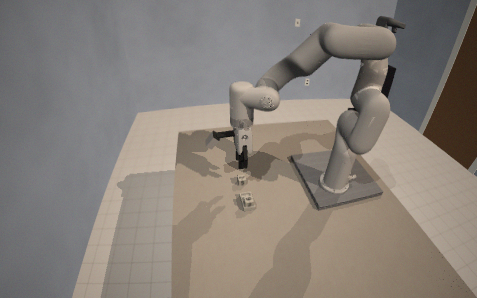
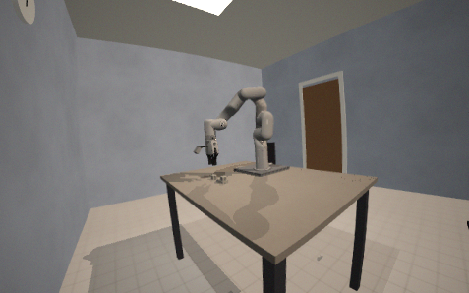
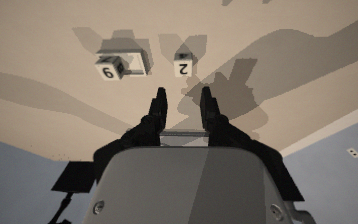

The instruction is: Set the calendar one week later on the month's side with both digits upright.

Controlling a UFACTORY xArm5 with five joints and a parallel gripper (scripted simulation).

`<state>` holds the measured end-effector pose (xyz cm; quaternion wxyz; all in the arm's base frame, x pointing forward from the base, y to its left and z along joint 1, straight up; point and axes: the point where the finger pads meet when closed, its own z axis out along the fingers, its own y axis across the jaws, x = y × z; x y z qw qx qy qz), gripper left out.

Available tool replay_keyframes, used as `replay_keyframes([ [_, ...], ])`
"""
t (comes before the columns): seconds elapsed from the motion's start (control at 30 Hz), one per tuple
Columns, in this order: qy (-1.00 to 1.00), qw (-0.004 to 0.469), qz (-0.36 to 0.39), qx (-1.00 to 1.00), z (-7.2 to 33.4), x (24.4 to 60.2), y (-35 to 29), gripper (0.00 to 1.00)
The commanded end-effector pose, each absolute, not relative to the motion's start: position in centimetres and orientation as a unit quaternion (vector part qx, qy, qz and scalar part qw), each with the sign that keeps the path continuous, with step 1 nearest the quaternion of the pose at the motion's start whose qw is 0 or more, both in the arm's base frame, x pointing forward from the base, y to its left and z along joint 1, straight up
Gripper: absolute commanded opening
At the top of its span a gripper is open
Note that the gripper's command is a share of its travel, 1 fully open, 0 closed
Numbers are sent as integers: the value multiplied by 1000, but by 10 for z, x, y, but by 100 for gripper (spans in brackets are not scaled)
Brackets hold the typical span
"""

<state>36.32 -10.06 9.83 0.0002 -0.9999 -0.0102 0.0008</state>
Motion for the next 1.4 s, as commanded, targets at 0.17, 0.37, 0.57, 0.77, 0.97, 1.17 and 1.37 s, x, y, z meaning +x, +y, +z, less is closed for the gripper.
replay_keyframes([
  [0.17, -10, 0, 0, -1000, 102, 364, -101, 100],
  [0.37, -10, 0, 0, -1000, 102, 364, -101, 100],
  [0.57, -10, 0, 0, -1000, 102, 364, -101, 100],
  [0.77, -10, 0, 0, -1000, 102, 364, -101, 100],
  [0.97, -22, 0, 0, -1000, 102, 364, -100, 100],
  [1.17, -65, 0, 0, -998, 102, 364, -98, 100],
  [1.37, -119, 0, 0, -993, 102, 365, -95, 100],
])
